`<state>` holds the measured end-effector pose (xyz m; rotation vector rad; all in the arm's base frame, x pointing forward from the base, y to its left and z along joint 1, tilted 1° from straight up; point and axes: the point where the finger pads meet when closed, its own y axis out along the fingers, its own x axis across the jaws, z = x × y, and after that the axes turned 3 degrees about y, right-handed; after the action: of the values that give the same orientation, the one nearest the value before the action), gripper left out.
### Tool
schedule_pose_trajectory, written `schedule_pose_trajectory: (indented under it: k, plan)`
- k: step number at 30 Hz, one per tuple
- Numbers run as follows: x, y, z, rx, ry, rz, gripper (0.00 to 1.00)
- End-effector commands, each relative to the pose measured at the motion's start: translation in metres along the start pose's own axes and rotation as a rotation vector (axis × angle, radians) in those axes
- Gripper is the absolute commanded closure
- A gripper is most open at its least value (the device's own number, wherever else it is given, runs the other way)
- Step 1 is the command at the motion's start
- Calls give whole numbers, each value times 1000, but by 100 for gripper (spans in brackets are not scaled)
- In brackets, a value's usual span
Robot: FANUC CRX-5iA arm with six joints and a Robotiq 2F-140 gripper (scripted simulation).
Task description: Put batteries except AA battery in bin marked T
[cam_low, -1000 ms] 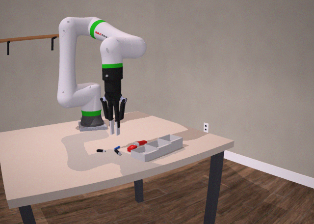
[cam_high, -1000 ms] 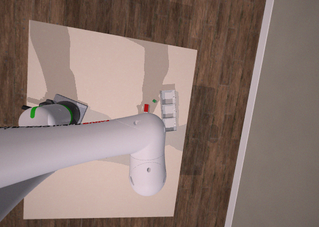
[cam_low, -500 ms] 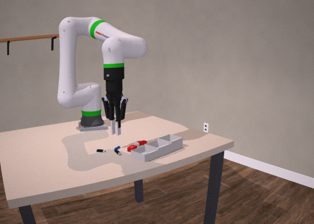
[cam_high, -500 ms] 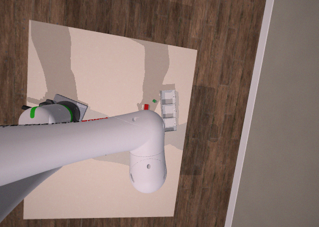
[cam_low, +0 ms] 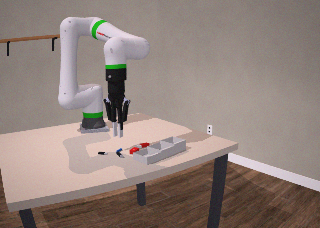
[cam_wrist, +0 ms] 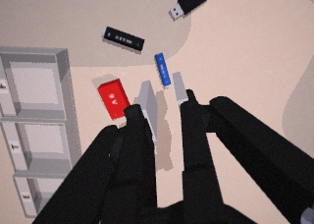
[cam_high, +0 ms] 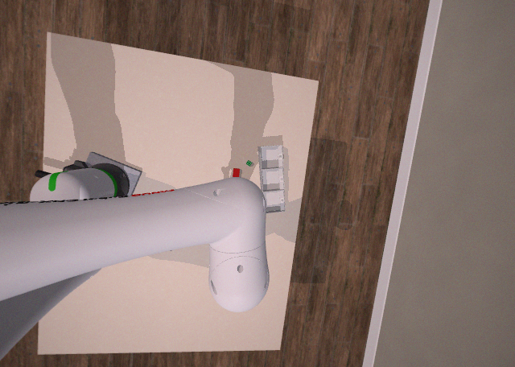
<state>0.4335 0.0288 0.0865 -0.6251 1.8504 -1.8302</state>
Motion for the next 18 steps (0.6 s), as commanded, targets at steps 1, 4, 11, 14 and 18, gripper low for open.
schedule_pose_trajectory:
  k: [1, 4, 11, 14, 18]
  plan:
    - [0, 0, 0, 0, 0, 0, 85]
    - [0, 0, 0, 0, 0, 0, 85]
    - [0, 4, 0, 0, 0, 0, 85]
    - [0, 16, 0, 0, 0, 0, 85]
    - [0, 32, 0, 0, 0, 0, 85]
